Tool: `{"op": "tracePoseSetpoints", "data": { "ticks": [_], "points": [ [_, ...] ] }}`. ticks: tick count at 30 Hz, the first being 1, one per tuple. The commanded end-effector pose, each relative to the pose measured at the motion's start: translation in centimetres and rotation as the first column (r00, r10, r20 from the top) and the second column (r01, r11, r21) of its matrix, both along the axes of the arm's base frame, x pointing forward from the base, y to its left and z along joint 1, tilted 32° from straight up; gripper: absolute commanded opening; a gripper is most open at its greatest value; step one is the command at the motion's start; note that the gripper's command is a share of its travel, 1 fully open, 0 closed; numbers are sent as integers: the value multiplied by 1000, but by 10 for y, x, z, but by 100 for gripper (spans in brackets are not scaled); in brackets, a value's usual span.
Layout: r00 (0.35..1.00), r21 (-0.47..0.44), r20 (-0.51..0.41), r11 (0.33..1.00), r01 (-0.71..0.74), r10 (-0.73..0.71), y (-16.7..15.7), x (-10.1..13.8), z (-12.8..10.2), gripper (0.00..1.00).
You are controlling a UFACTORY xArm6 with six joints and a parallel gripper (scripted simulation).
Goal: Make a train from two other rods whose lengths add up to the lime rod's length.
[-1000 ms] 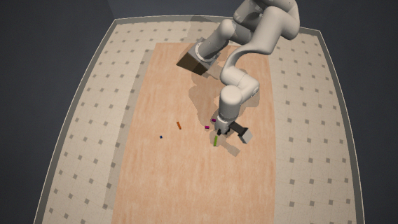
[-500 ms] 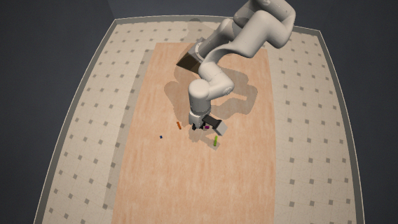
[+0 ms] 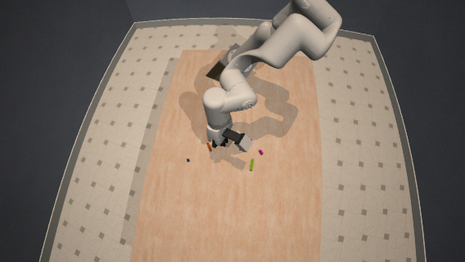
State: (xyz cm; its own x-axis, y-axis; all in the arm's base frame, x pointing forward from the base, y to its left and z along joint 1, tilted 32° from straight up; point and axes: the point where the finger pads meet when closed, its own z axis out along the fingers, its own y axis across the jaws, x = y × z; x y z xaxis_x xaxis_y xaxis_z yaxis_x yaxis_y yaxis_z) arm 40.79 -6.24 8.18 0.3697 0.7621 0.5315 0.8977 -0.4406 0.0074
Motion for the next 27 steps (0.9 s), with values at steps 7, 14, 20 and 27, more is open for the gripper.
{"op": "tracePoseSetpoints", "data": {
  "ticks": [7,14,20,27],
  "points": [
    [1000,-1,3,1000,1,-1,1,2,-4,4],
    [1000,-1,3,1000,1,-1,9,6,-17,4],
    [1000,-1,3,1000,1,-1,21,12,-39,4],
    [1000,-1,3,1000,1,-1,30,18,-57,4]
  ]
}}
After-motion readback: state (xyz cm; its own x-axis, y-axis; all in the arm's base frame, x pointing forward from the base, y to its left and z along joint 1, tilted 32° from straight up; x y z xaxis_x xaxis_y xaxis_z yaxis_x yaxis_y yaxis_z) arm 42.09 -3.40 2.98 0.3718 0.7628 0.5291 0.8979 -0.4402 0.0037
